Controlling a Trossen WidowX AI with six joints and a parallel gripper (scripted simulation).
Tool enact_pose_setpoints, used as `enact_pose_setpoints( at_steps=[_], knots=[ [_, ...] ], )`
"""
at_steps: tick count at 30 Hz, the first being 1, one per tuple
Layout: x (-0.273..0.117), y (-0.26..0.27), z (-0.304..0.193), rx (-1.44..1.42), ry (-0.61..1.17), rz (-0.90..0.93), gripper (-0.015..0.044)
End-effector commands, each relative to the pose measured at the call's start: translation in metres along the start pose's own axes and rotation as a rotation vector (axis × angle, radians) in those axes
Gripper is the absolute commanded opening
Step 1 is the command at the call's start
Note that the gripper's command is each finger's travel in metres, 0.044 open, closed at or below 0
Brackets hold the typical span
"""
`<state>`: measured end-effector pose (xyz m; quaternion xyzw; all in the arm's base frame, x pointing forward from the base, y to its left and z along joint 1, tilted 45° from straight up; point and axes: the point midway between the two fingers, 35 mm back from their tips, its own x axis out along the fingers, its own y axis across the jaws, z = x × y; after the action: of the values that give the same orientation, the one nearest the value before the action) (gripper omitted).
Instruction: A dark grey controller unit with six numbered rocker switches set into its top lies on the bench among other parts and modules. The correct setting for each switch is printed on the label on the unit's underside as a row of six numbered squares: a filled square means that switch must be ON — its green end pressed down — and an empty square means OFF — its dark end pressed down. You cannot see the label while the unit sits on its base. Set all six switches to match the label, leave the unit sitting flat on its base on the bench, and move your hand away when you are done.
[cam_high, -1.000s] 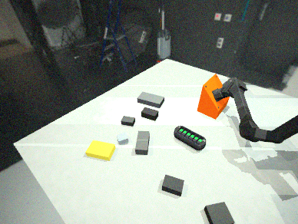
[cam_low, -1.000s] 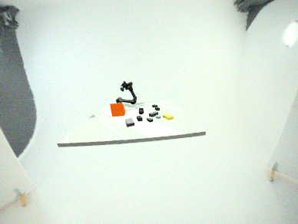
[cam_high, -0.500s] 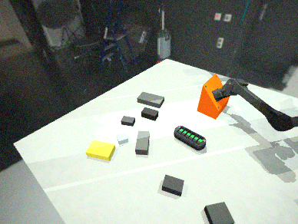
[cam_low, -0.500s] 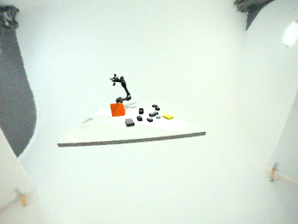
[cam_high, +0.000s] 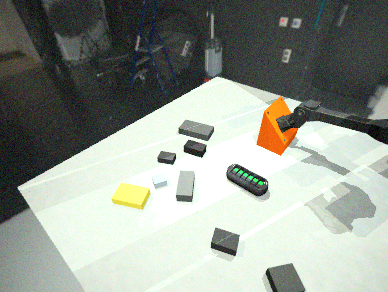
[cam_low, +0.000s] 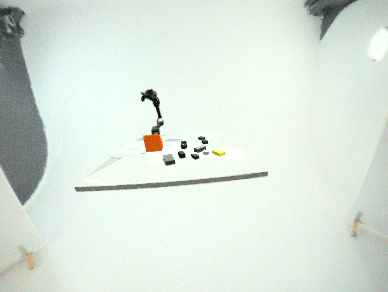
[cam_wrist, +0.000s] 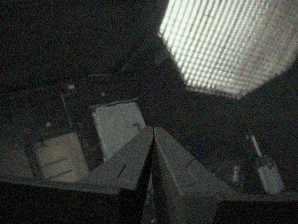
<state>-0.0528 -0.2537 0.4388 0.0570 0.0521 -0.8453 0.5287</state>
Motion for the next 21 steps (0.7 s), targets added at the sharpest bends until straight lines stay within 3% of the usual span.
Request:
enact_pose_setpoints(
  at_steps=[1, 11, 21],
  knots=[
    [0.011, 0.051, -0.020, -0.194, 0.083, 0.177, 0.0000],
    [-0.006, 0.184, -0.106, -0.722, 0.250, 0.705, 0.0000],
    [-0.096, 0.285, -0.208, -1.289, 0.257, 1.328, 0.0000]
  ],
)
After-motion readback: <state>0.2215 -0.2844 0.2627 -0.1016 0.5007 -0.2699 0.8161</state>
